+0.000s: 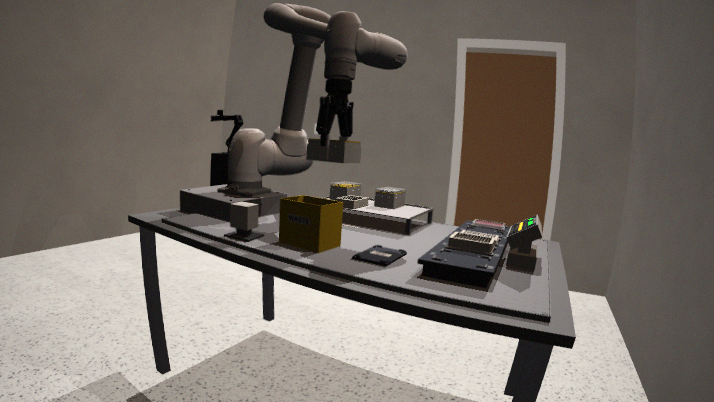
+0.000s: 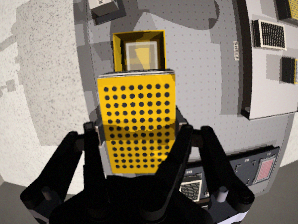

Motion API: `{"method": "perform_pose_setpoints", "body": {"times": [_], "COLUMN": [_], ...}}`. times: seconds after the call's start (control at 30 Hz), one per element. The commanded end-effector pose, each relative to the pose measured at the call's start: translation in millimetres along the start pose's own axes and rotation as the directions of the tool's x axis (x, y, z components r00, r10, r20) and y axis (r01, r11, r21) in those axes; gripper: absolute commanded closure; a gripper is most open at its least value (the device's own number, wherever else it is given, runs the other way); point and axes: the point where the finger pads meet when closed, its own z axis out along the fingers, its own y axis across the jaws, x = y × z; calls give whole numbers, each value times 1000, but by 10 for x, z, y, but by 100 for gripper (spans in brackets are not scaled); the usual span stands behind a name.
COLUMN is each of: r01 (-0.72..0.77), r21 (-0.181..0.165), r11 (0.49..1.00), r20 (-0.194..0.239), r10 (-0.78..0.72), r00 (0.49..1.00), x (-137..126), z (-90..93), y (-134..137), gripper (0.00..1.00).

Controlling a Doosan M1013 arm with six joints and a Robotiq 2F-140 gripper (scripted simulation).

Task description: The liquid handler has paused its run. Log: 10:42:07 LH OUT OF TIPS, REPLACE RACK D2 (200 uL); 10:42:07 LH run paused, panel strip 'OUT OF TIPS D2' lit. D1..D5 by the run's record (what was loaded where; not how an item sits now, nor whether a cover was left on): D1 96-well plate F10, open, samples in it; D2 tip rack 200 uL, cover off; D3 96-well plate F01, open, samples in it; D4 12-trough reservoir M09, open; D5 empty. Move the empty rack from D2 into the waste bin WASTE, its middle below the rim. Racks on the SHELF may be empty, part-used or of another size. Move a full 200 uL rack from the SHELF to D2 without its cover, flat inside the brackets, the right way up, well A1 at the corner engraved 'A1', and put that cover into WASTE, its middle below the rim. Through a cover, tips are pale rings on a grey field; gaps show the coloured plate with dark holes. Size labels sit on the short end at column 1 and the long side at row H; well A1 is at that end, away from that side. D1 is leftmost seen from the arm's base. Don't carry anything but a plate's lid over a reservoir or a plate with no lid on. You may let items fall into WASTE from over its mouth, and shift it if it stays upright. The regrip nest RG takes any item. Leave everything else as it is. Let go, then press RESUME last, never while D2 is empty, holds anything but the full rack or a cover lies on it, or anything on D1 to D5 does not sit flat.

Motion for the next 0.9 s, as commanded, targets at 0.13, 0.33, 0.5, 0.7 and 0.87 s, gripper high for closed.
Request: {"method": "perform_pose_setpoints", "body": {"times": [0.13, 0.33, 0.5, 0.7, 0.87], "r01": [0, 0, 0, 0, 0], "r21": [0, 0, 0, 0, 0], "r11": [1000, 1000, 1000, 1000, 1000], "r20": [0, 0, 0, 0, 0], "r10": [0, 0, 0, 0, 0], "r00": [1000, 1000, 1000, 1000, 1000], "x": [245, 545, 661, 662, 662], "z": [0, 0, 0, 0, 0], "y": [-13, -30, -37, -37, -37], "gripper": [100, 100, 100, 100, 100]}}
